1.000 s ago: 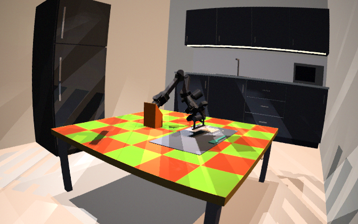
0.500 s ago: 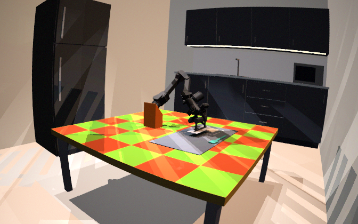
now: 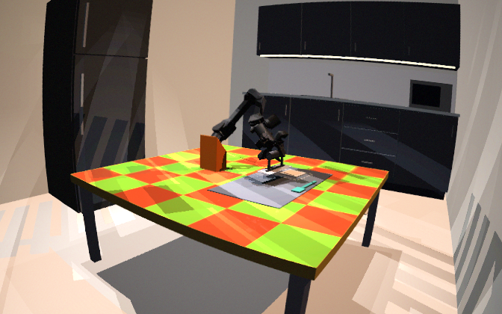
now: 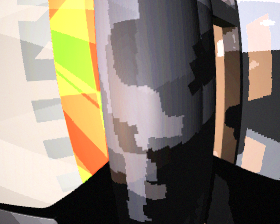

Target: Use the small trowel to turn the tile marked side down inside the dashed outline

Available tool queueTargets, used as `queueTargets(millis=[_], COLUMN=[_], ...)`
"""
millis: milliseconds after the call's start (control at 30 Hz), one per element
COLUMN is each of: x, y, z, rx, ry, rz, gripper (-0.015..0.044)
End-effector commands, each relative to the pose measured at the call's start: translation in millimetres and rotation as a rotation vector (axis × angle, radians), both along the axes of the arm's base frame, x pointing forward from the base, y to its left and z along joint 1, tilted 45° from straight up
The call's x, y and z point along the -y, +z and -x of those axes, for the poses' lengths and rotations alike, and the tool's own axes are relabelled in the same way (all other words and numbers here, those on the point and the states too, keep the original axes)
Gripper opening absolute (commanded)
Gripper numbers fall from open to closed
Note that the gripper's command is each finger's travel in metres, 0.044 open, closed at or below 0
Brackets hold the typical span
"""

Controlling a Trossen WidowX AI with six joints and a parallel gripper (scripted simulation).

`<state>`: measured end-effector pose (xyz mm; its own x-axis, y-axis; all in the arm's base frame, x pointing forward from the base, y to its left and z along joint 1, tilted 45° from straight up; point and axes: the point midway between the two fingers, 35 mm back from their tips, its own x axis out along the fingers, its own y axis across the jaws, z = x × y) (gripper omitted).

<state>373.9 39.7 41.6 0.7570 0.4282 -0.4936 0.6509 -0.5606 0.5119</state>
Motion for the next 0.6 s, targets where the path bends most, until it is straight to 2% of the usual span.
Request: queueTargets(millis=[0, 400, 567], x=[15, 55, 58], y=[0, -7, -8], z=[-3, 3, 4], rx=[0.013, 0.022, 0.023], ry=[-0.008, -0.01, -0.011], rz=[0.005, -0.001, -0.002], gripper=[0.0, 0.0, 0.0])
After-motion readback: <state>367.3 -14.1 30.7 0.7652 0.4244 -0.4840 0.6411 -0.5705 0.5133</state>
